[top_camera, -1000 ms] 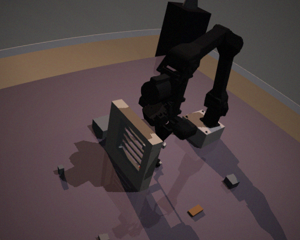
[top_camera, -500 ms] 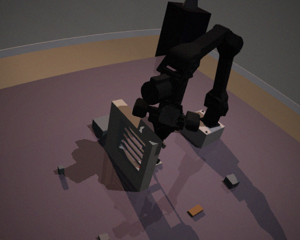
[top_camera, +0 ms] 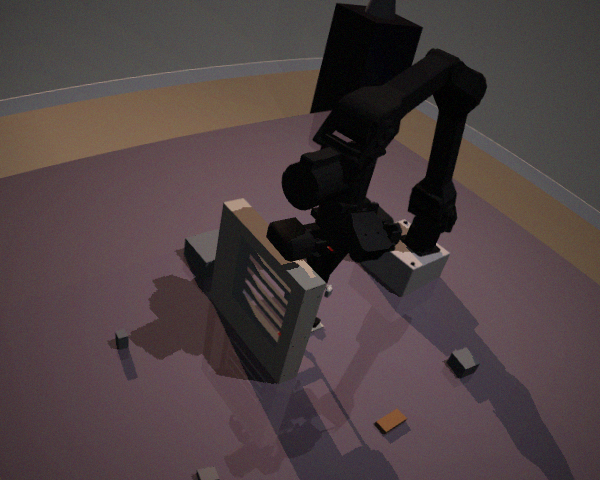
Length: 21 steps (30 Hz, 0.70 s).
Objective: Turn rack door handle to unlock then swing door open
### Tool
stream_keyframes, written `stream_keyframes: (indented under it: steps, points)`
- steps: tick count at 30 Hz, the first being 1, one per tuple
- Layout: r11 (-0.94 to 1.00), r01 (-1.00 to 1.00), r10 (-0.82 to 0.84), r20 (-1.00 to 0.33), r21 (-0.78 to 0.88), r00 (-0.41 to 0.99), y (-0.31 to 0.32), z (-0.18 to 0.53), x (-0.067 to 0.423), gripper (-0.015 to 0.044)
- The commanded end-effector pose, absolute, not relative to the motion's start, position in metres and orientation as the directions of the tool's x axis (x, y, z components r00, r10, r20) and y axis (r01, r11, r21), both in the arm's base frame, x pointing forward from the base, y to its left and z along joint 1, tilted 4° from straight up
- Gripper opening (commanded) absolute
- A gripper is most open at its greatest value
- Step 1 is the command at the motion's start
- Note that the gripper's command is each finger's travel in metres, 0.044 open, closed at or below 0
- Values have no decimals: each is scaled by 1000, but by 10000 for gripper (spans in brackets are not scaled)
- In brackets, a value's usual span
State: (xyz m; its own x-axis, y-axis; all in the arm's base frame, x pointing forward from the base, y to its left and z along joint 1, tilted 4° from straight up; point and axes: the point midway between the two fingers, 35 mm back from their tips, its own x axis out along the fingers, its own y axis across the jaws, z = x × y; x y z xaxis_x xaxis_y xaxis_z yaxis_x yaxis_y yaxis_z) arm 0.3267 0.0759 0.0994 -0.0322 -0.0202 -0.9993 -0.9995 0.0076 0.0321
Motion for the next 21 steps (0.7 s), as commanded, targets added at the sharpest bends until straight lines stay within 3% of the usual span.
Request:
stream_keyframes:
  steps: [1,6,14,21]
  points:
    - [-179,-983,-20,-999,35,-32,76,99,327,14]
    - [-382,-923,-20,-999,37,-32,76,99,327,14]
    - [-390,-920,-20,-999,37,-32,76,99,327,14]
    - [-390,-920,-20,-999,37,-32,76,99,327,197]
